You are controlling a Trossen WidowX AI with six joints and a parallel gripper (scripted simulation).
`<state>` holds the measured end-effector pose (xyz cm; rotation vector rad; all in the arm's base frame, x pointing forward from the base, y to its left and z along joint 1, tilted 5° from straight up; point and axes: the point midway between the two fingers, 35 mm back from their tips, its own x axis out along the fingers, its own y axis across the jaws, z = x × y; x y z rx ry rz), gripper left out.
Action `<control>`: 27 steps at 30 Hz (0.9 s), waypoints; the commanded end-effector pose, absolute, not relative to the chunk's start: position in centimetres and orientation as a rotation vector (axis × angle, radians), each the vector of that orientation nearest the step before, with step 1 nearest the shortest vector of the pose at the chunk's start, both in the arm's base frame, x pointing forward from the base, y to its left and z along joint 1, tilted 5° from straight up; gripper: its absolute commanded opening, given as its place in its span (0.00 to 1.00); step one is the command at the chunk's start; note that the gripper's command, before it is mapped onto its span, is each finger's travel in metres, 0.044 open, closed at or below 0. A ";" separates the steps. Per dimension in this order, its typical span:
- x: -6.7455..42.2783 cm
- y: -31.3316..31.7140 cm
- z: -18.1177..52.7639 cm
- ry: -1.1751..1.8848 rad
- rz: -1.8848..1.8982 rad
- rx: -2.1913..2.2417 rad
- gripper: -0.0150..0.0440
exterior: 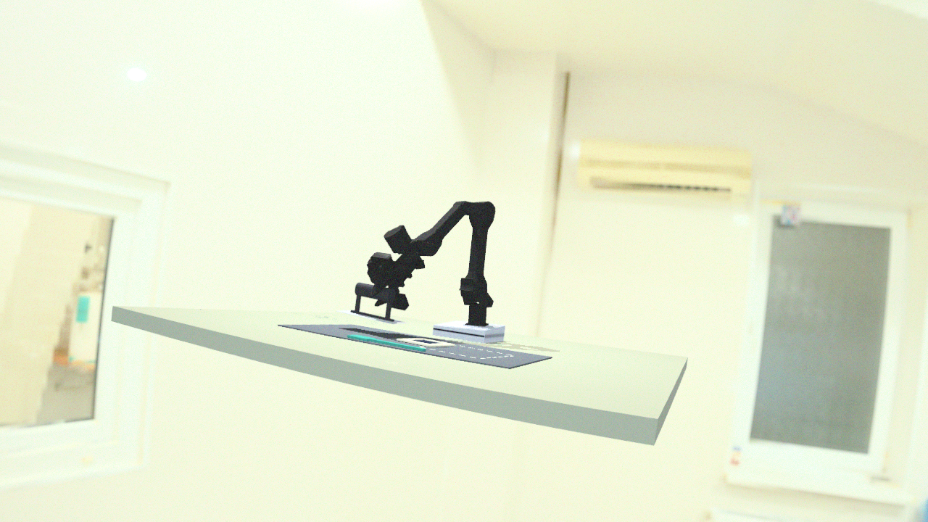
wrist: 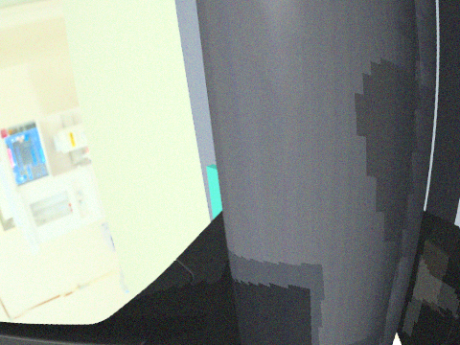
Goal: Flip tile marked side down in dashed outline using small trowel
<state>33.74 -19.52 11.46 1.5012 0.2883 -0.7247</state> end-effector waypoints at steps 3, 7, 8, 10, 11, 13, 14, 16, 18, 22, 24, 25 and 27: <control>34.4 -17.2 11.9 0.221 -0.741 1.472 0.25; 34.4 -16.3 11.8 0.202 -0.752 1.464 0.25; 34.4 -16.3 11.8 0.202 -0.752 1.464 0.25; 34.4 -16.3 11.8 0.202 -0.752 1.464 0.25; 34.4 -16.3 11.8 0.202 -0.752 1.464 0.25; 34.4 -16.3 11.8 0.202 -0.752 1.464 0.25; 34.4 -16.3 11.8 0.202 -0.752 1.464 0.25; 34.4 -16.3 11.8 0.202 -0.752 1.464 0.25; 34.4 -16.3 11.7 0.202 -0.752 1.464 0.25; 34.5 -16.4 11.0 0.202 -0.752 1.464 0.25; 34.6 -16.4 10.7 0.202 -0.752 1.464 0.25; 34.6 -16.4 10.5 0.202 -0.752 1.464 0.25; 34.6 -16.4 10.2 0.202 -0.752 1.464 0.25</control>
